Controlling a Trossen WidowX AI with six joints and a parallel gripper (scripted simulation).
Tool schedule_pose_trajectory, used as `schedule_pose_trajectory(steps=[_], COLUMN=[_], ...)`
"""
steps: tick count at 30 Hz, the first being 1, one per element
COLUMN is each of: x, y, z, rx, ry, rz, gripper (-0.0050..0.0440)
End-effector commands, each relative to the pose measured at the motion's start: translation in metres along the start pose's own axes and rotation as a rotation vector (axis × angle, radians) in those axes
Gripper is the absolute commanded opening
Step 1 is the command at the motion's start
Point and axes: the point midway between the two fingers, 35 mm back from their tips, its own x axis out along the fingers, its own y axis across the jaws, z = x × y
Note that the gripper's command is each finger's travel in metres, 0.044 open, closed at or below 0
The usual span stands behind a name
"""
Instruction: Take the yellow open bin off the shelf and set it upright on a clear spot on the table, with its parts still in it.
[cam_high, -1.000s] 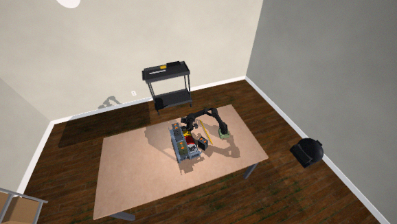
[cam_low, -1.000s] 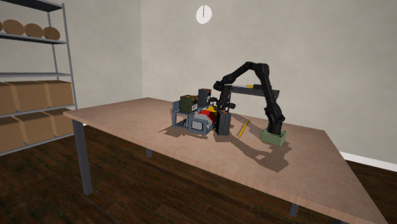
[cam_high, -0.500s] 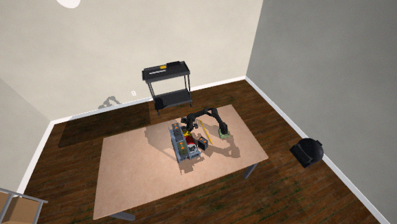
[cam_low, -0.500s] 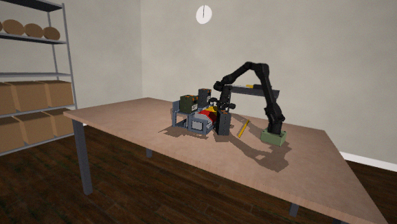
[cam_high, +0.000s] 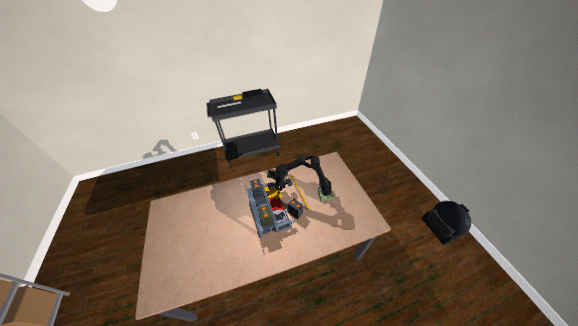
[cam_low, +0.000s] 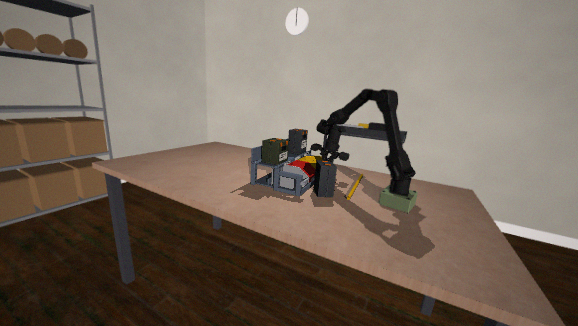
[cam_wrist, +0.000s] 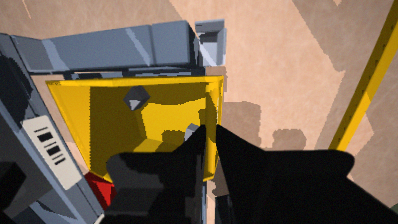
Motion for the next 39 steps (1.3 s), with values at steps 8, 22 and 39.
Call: schedule_pose_trajectory(steps=[8,22,39], x=[-0.015,-0.016,-0.023], y=[-0.024,-0.040,-0.076], z=[0.002,0.002,0.002], rx=[-0.011,-0.009,-0.009], ry=[-0.013,-0.014,-0.014], rz=[0.045,0.040,0.039], gripper=[0.0000,0.0000,0.0000])
